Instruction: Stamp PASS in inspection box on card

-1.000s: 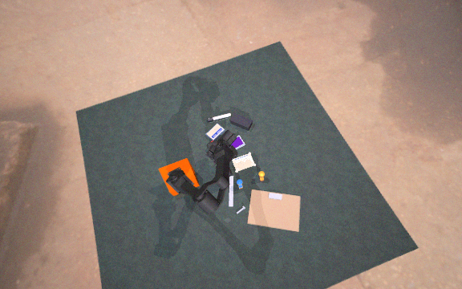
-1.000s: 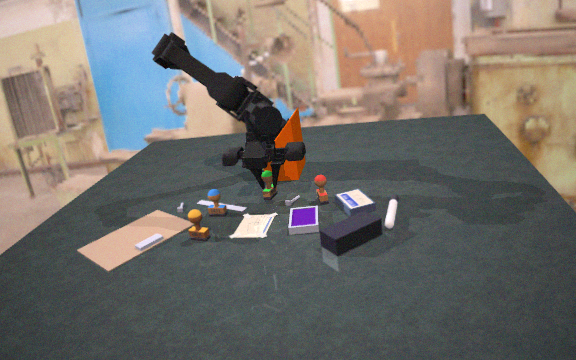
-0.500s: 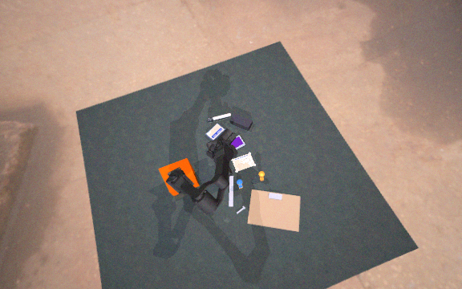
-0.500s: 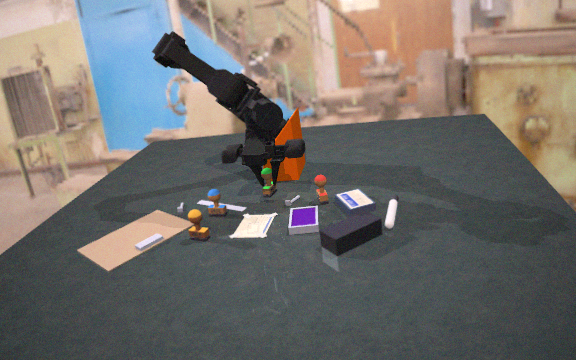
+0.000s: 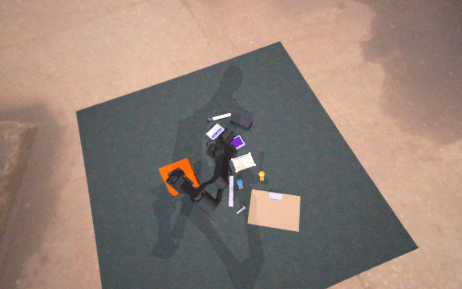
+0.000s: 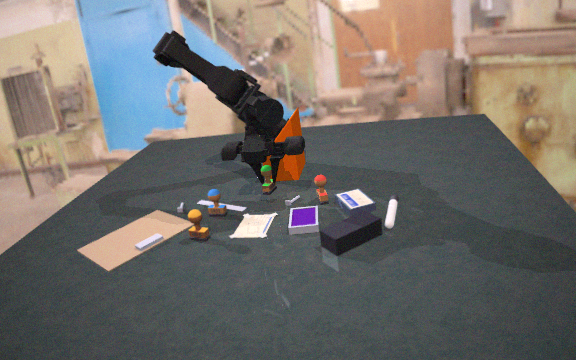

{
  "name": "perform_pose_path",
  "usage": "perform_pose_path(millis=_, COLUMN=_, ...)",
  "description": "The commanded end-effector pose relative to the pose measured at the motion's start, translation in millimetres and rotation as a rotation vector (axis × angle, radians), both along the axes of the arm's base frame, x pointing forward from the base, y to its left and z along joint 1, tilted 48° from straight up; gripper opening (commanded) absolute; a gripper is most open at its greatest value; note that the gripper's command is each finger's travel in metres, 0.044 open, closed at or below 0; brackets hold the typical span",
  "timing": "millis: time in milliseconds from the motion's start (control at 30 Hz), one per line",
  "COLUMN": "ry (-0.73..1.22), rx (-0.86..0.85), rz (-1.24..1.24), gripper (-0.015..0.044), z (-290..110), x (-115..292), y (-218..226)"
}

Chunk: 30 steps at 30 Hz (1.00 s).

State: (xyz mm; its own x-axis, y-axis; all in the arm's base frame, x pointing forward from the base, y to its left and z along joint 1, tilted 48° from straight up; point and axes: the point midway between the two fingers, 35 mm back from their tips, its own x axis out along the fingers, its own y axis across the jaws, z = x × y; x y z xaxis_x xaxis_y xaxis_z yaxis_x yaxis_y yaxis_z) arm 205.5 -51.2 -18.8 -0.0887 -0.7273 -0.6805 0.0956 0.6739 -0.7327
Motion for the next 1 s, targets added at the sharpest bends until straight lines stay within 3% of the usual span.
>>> perform_pose_path(millis=0, ry=-0.008, rx=0.004, rz=-0.001, gripper=0.0000, z=2, x=2, y=3)
perform_pose_path(millis=967, ry=-0.007, rx=0.004, rz=-0.001, gripper=0.0000, z=12, x=3, y=13)
